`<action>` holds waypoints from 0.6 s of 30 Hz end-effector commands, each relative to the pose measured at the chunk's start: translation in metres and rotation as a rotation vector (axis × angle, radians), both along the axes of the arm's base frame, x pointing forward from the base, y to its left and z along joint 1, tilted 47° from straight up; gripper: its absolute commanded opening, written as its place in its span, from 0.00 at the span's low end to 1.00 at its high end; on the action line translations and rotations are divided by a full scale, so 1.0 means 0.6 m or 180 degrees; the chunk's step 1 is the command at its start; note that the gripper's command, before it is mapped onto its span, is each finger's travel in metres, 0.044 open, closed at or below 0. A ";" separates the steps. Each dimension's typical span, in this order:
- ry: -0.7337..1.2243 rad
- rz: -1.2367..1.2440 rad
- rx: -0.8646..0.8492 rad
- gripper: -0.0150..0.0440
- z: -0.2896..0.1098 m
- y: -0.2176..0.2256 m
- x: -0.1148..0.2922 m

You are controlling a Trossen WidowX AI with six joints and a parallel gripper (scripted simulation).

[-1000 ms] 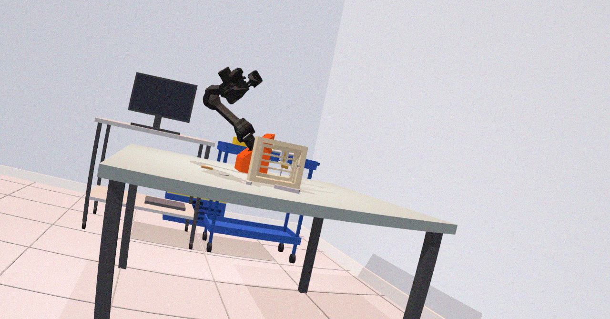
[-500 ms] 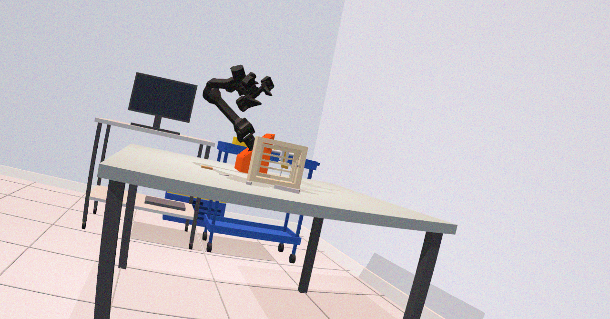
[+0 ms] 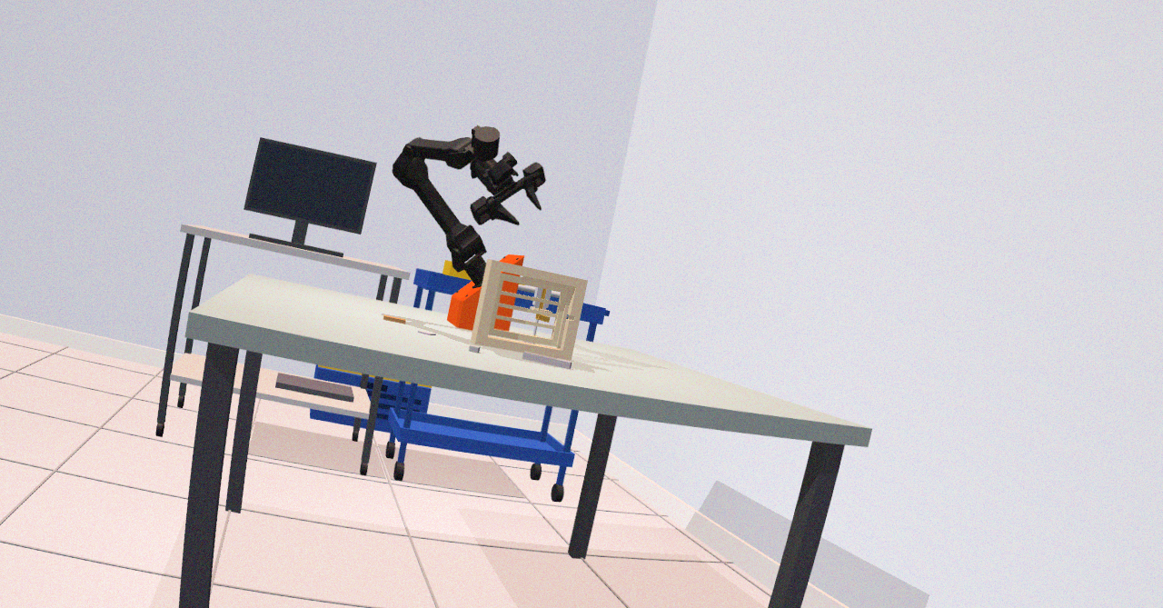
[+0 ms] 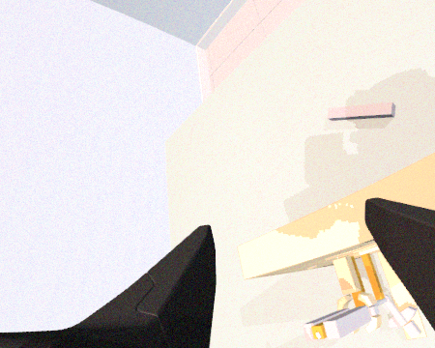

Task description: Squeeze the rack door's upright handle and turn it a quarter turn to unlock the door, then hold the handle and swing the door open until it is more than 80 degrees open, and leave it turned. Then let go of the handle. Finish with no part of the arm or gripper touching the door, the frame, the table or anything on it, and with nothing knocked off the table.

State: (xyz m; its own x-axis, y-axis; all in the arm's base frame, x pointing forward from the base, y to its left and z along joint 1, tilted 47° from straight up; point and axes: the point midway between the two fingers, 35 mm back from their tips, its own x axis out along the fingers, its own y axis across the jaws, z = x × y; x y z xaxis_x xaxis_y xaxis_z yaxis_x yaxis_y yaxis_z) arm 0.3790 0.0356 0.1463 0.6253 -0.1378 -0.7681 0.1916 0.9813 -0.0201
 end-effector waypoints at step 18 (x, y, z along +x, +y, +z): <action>0.1380 -0.0396 -0.0639 0.73 -0.130 0.020 -0.025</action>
